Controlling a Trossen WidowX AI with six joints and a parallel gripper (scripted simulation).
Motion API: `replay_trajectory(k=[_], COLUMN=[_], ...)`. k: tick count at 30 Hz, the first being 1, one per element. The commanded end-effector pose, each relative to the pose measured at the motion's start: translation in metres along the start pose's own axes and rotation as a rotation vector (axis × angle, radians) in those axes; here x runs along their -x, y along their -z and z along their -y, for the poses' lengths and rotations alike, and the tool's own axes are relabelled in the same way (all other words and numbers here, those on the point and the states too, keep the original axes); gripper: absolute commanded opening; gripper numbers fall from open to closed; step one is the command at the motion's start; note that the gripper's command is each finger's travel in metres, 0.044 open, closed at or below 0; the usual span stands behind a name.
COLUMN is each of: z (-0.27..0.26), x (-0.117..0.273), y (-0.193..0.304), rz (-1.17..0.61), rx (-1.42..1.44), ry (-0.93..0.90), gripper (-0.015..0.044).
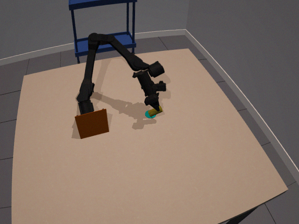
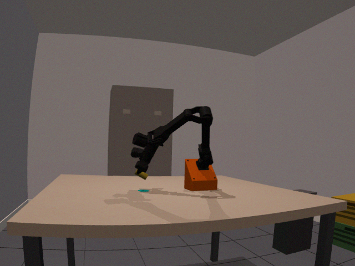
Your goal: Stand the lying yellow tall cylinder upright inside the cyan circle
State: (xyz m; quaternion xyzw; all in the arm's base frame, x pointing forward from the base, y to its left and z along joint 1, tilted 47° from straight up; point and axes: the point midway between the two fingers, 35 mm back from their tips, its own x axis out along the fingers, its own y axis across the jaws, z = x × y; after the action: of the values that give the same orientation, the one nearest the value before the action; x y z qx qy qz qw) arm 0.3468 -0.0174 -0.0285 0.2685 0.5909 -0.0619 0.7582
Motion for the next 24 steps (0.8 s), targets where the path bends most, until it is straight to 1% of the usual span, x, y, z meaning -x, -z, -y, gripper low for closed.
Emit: replay_trajectory(k=[1,24], z=[0.0003,-0.0021], x=[0.0004,-0.0008], y=[-0.0015,-0.0025], rz=[0.033,0.181], rx=[-0.007,-0.027], ry=[0.010,0.036], gripper=[0.0105,0.0105])
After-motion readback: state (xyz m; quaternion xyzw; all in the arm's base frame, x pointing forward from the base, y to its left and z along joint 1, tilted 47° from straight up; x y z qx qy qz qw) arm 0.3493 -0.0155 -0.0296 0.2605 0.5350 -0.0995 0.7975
